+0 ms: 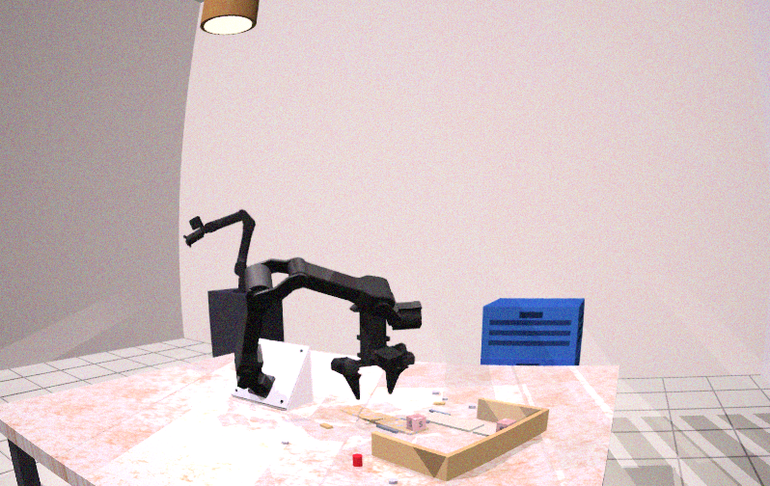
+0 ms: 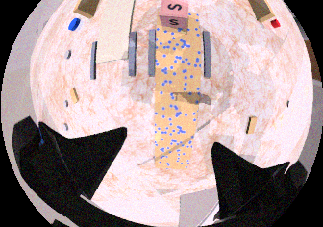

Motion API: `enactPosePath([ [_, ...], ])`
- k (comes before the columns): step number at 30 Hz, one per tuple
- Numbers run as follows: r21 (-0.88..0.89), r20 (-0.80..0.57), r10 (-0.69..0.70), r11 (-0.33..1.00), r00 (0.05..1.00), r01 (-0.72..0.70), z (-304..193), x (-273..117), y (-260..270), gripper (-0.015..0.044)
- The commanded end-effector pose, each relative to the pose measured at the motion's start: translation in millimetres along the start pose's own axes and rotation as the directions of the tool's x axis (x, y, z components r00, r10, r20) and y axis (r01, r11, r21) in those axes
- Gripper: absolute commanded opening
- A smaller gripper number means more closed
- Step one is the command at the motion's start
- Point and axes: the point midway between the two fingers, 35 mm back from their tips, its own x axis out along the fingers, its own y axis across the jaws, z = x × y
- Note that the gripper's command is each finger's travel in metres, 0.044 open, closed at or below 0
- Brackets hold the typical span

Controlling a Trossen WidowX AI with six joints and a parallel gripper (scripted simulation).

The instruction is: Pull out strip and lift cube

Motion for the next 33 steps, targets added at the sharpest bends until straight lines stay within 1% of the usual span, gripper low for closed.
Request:
enactPosePath([
  [1,-0.005,0.002,-0.006,1.0,1.0,0.006,15.0,-1.1,1.9,0.044],
  [33,0.0,0.007,-0.006,1.0,1.0,0.006,135.6,-13.2,14.8,0.044],
])
